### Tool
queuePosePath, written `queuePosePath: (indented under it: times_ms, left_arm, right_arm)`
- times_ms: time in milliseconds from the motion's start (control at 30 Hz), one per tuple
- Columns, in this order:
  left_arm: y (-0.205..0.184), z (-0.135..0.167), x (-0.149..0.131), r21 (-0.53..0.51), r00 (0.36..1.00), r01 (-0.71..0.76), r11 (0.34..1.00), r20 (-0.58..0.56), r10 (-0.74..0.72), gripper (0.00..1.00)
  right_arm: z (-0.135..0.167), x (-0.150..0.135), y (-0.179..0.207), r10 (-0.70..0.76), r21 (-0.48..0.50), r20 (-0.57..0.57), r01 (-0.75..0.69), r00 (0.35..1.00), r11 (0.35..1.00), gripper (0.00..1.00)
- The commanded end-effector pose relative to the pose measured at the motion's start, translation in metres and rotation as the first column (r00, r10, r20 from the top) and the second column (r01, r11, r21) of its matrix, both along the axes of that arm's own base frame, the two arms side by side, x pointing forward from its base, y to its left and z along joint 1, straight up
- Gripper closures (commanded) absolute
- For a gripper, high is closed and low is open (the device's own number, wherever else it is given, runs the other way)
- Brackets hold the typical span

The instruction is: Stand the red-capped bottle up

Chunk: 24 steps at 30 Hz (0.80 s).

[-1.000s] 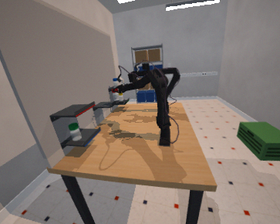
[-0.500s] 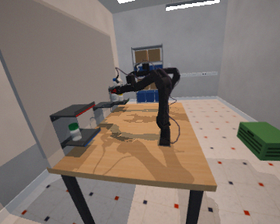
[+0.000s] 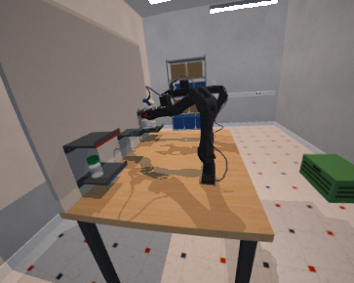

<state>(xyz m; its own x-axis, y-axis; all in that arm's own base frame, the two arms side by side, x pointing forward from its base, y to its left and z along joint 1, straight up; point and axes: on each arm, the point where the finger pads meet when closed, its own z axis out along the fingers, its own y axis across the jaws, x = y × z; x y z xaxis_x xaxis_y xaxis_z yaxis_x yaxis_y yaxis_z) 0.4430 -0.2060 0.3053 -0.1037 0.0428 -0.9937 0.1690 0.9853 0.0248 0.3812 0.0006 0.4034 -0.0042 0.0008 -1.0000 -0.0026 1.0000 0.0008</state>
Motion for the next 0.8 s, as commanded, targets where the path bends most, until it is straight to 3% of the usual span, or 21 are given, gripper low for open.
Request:
queuePosePath:
  times_ms: [0, 400, 767]
  left_arm:
    - [0.001, 0.045, -0.004, -0.053, 0.996, 0.013, 0.998, 0.094, -0.008, 0.5]
    - [-0.003, 0.064, -0.006, -0.062, 0.994, 0.027, 0.998, 0.107, -0.021, 0.5]
    - [-0.006, 0.061, 0.015, -0.067, 0.993, 0.027, 0.997, 0.116, -0.019, 0.5]
  right_arm:
    - [0.008, 0.0, 0.0, -0.003, -0.001, 0.015, 0.003, 1.0, 1.0, 0.0]
    - [0.008, 0.0, 0.0, -0.003, -0.001, 0.015, 0.003, 1.0, 1.0, 0.0]
    - [0.008, 0.0, 0.0, -0.003, -0.001, 0.015, 0.003, 1.0, 1.0, 0.0]
